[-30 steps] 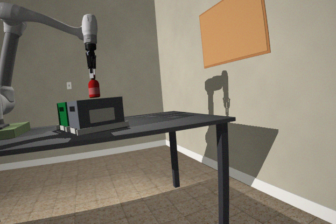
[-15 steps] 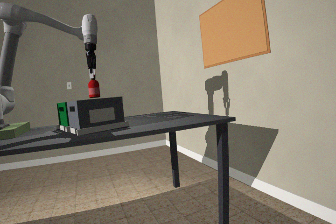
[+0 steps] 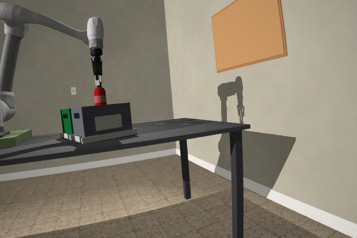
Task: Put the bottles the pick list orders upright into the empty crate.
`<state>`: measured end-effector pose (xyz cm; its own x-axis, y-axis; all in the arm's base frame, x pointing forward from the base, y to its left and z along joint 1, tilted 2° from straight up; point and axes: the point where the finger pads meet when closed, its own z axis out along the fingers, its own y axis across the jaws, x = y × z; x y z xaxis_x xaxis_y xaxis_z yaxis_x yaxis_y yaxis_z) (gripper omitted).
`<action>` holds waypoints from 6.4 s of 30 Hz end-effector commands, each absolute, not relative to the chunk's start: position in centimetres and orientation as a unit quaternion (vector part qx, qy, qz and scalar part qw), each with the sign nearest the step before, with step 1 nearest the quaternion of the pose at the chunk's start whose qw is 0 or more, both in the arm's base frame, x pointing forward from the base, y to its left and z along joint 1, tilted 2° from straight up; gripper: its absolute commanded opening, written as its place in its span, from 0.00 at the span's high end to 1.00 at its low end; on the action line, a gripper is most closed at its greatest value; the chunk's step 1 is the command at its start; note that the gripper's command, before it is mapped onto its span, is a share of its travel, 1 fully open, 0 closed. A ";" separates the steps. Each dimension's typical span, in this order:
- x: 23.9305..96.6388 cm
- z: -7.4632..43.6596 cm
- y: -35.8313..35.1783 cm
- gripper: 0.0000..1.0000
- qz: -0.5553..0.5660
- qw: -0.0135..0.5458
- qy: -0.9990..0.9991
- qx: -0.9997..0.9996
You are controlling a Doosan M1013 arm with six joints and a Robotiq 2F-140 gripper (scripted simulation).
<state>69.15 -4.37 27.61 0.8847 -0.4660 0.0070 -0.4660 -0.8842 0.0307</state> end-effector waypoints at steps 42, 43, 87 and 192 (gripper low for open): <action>69.1 23.8 -4.5 1.00 0.000 0.016 -0.240 0.971; 69.1 23.7 -4.5 1.00 0.000 0.016 -0.240 0.971; 69.1 19.9 -4.6 1.00 0.000 0.016 -0.240 0.971; 69.0 14.0 -4.8 1.00 0.000 0.016 -0.240 0.971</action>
